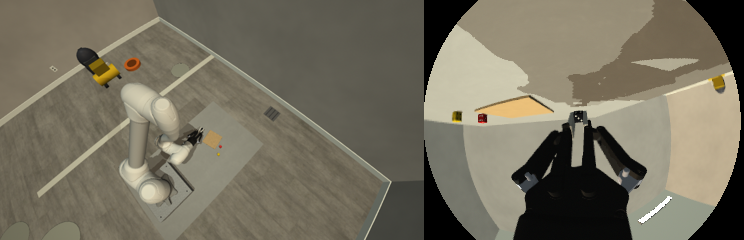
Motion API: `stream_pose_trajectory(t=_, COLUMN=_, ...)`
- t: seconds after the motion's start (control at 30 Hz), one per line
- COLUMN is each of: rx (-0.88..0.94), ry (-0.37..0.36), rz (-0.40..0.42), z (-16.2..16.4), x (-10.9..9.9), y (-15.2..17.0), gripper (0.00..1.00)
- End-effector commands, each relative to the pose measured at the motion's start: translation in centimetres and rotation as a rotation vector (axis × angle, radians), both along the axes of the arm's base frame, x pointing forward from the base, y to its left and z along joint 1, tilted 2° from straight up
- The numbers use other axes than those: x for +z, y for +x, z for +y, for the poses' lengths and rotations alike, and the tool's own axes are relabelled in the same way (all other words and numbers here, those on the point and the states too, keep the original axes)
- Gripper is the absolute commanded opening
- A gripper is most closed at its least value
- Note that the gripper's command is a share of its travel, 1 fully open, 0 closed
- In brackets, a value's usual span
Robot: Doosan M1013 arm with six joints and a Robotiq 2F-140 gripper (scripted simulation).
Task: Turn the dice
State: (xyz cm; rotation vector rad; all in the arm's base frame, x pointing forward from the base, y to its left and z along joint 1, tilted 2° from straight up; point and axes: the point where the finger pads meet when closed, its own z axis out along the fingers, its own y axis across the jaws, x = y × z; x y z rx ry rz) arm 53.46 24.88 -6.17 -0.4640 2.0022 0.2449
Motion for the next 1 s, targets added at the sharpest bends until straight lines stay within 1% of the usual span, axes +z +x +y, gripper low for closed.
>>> stream_pose_trajectory(t=0.0, rx=0.000, ry=0.000, rz=0.000, z=0.0, x=0.0, y=0.0, gripper=0.09)
stream_pose_trajectory(t=0.27, rx=0.000, ry=0.000, rz=0.000, z=0.0, x=-0.1, y=0.0, gripper=0.09)
stream_pose_trajectory(t=0.97, rx=0.000, ry=0.000, rz=0.000, z=0.0, x=-1.1, y=0.0, gripper=0.09)
